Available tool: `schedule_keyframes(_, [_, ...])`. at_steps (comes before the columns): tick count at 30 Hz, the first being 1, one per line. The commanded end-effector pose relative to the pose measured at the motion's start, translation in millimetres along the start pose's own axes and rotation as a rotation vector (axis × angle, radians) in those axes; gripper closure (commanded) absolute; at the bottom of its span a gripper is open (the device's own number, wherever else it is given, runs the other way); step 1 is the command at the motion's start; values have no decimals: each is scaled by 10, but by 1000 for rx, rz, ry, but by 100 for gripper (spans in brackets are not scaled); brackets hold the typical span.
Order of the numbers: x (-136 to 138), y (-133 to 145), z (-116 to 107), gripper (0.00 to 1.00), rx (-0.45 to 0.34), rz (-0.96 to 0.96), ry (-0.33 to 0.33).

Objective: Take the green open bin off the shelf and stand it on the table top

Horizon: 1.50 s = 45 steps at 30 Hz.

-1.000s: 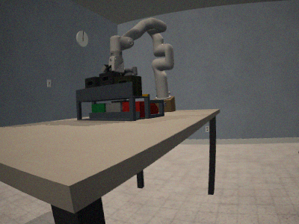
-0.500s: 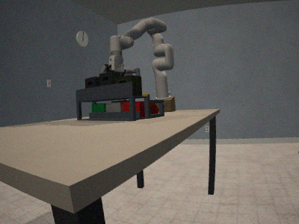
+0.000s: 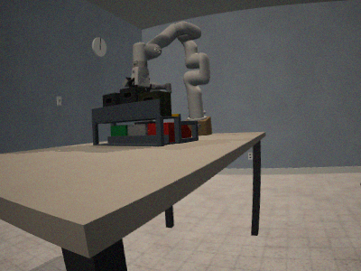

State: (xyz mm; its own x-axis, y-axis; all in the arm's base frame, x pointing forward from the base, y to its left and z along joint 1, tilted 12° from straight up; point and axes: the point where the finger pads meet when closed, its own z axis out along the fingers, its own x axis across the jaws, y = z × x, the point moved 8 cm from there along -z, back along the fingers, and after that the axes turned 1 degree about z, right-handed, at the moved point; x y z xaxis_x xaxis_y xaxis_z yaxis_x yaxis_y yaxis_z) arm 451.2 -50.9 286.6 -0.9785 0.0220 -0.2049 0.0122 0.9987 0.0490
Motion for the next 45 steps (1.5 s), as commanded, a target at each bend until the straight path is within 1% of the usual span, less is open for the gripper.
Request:
schedule_keyframes(1, [-10,0,-17,0,1,0,-4])
schedule_keyframes(3, [-10,0,-17,0,1,0,-4])
schedule_keyframes(8, [-13,-1,534,0,1,0,-4])
schedule_keyframes(20, [-13,-1,534,0,1,0,-4])
schedule_keyframes(25, [-12,-1,972,0,0,0,-4])
schedule_keyframes(37, [-12,-1,972,0,0,0,-4])
schedule_keyframes(42, [-9,0,877,0,0,0,-4])
schedule_keyframes(45, [-9,0,877,0,0,0,-4])
